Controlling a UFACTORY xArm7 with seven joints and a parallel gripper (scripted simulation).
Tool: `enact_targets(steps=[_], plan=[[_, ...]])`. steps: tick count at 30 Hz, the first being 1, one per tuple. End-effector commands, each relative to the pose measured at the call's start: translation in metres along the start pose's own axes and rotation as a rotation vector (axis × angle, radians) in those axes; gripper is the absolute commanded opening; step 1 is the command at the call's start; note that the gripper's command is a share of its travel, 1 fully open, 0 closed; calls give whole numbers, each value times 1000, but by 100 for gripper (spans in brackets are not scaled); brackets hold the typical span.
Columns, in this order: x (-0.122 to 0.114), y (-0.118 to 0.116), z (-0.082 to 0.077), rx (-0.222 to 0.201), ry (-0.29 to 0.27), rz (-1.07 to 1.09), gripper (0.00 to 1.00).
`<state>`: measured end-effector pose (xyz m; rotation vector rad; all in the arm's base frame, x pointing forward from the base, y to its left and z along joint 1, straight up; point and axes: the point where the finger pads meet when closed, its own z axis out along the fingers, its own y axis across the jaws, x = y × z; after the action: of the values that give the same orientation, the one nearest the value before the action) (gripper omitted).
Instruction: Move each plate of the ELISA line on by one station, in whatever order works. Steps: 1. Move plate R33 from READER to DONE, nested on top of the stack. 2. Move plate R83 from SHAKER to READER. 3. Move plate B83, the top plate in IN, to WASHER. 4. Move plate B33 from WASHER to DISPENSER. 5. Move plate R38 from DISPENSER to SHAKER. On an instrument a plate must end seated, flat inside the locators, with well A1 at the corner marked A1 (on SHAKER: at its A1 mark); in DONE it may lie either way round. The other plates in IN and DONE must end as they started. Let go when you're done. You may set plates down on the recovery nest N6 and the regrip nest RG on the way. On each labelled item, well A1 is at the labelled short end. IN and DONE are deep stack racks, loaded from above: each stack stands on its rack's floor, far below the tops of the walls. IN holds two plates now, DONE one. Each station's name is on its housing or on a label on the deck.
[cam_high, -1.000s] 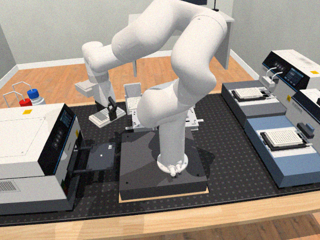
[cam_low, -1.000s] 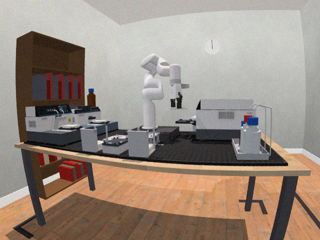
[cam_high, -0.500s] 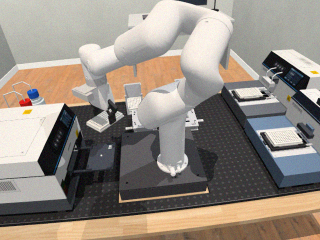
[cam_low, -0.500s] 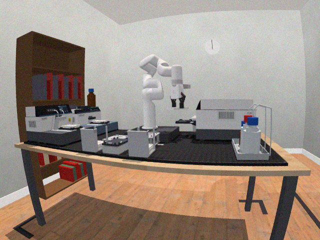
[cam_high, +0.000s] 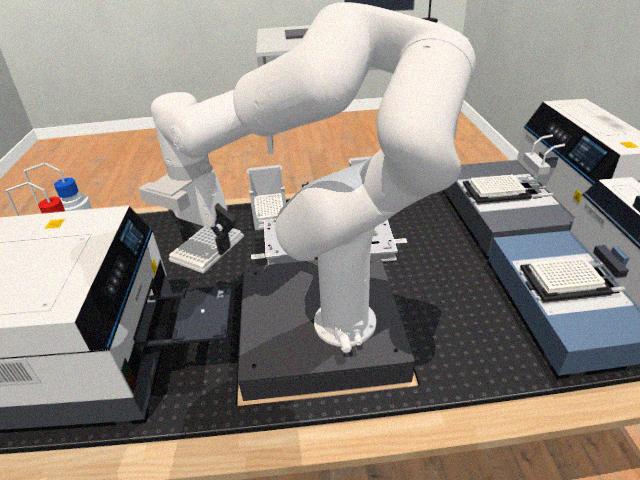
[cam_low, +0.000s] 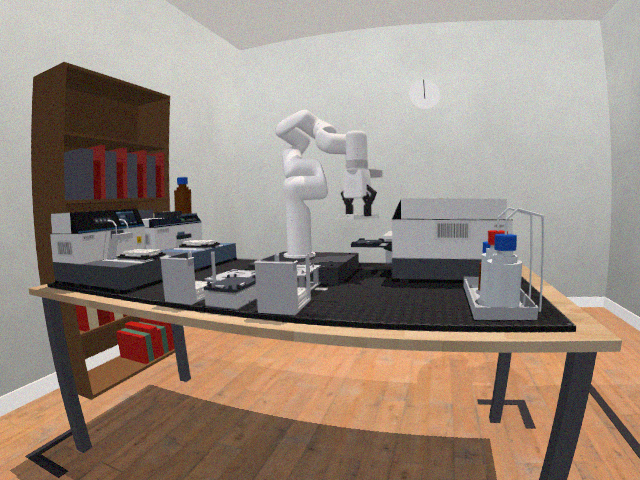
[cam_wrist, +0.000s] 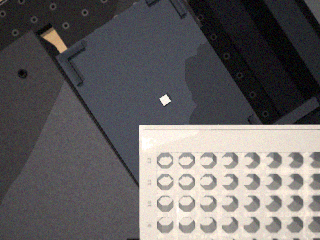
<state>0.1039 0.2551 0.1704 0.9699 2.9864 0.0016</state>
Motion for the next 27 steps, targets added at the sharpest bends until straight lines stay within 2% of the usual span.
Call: enact_targets(steps=[1, 7, 19, 27], plan=[[12, -4, -1, -4, 0, -52, 0], [31, -11, -1, -4, 1, -122, 0], [38, -14, -1, -4, 0, -239, 0], [57, -21, -1, -4, 0, -309, 0]])
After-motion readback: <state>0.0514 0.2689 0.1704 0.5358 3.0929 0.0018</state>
